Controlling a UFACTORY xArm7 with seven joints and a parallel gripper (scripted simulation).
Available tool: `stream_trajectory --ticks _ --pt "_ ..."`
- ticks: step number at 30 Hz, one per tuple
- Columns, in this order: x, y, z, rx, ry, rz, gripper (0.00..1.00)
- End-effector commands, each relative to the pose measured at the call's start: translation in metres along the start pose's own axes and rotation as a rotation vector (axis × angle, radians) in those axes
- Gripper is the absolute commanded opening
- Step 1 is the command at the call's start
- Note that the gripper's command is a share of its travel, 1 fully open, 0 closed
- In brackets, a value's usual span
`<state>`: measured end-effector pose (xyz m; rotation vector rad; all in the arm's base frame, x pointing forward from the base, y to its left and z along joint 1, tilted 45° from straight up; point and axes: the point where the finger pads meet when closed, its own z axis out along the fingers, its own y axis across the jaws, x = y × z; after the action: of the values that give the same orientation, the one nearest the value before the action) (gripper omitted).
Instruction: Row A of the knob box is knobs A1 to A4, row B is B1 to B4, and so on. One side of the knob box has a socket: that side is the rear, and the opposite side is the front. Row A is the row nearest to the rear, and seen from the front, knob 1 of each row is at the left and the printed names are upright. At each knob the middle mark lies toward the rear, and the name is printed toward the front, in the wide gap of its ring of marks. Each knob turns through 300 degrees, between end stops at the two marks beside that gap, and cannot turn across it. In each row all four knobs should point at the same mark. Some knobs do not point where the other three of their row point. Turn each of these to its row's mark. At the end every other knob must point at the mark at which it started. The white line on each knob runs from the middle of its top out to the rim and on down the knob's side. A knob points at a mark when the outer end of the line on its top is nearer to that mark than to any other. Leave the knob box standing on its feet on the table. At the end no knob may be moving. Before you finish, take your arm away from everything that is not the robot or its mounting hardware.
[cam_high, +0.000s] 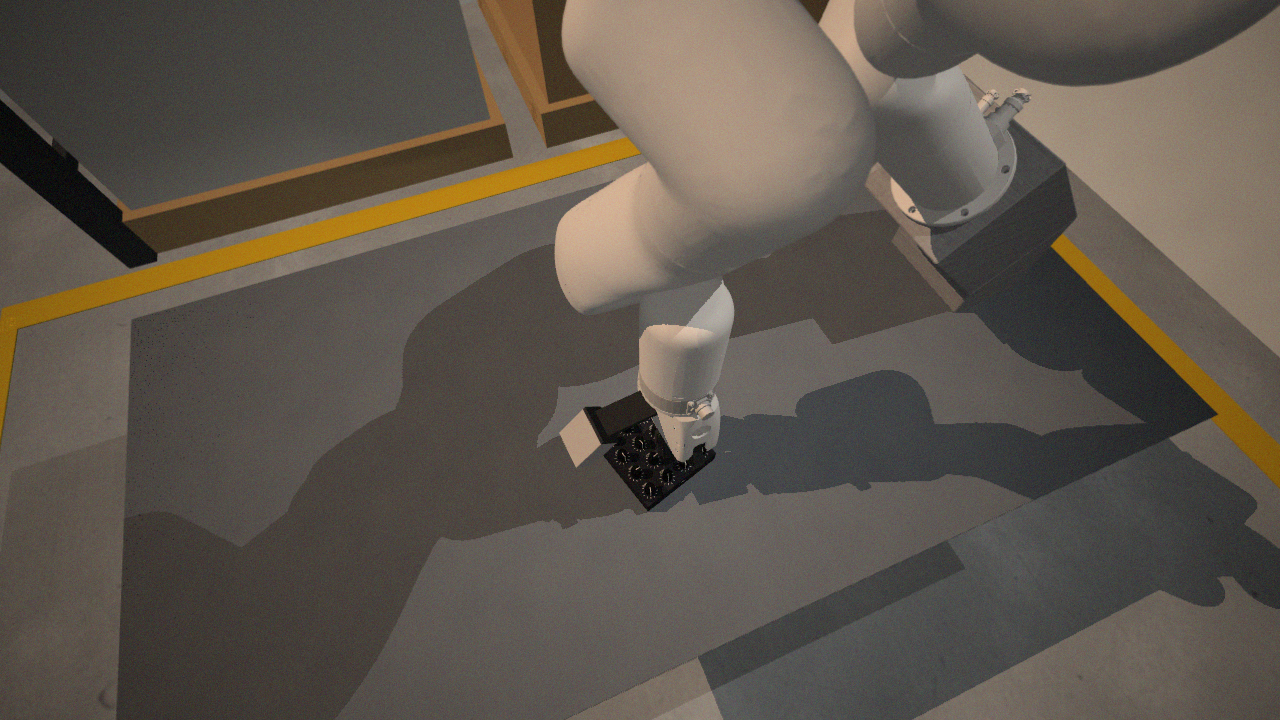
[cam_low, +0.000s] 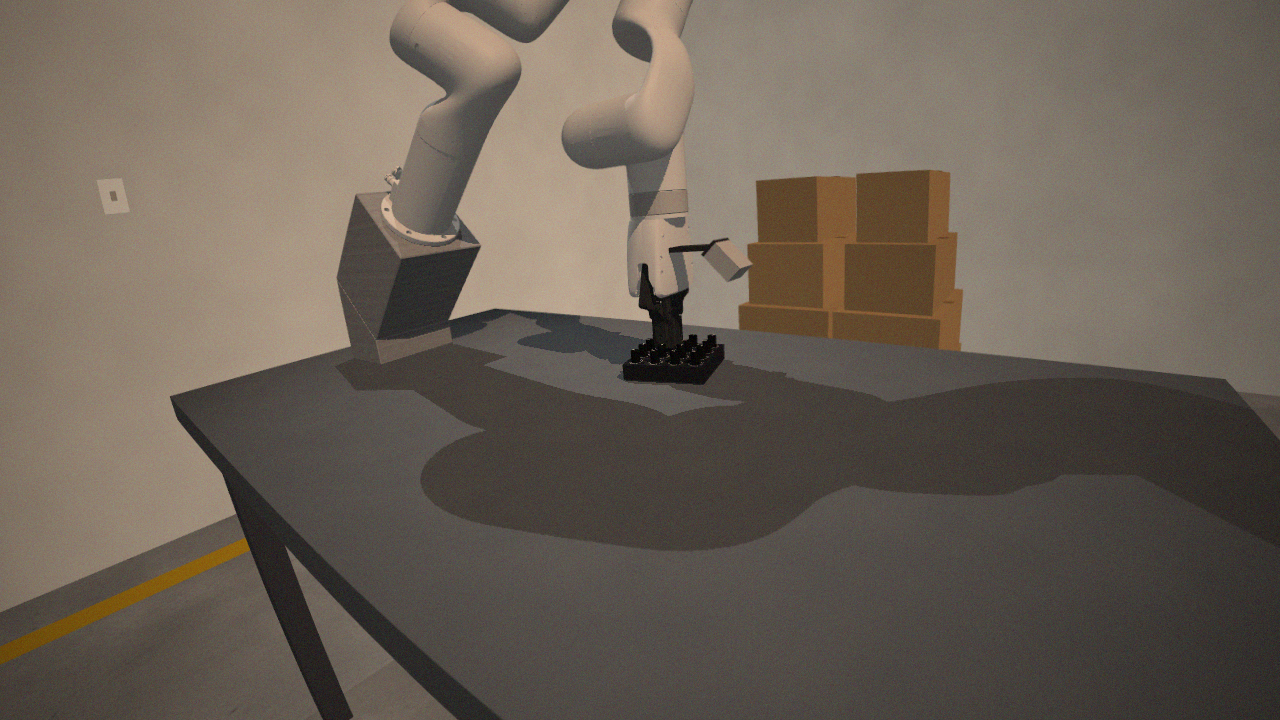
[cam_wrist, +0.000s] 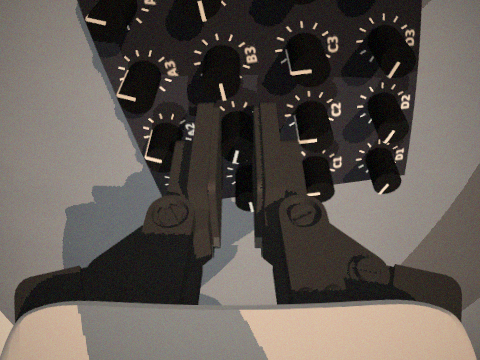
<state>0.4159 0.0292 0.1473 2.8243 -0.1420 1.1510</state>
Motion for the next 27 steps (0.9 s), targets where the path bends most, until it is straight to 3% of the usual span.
stream_trajectory --ticks 1,20,27 --pt "0.0004 -0.0001 -0.0002 0.001 0.001 -0.005 0.08" --pt "0.0004 -0.0001 -0.0002 0.0 0.001 -0.344 0.08" --pt "0.0004 -0.0001 -0.0002 0.0 0.001 -0.375 0.08"
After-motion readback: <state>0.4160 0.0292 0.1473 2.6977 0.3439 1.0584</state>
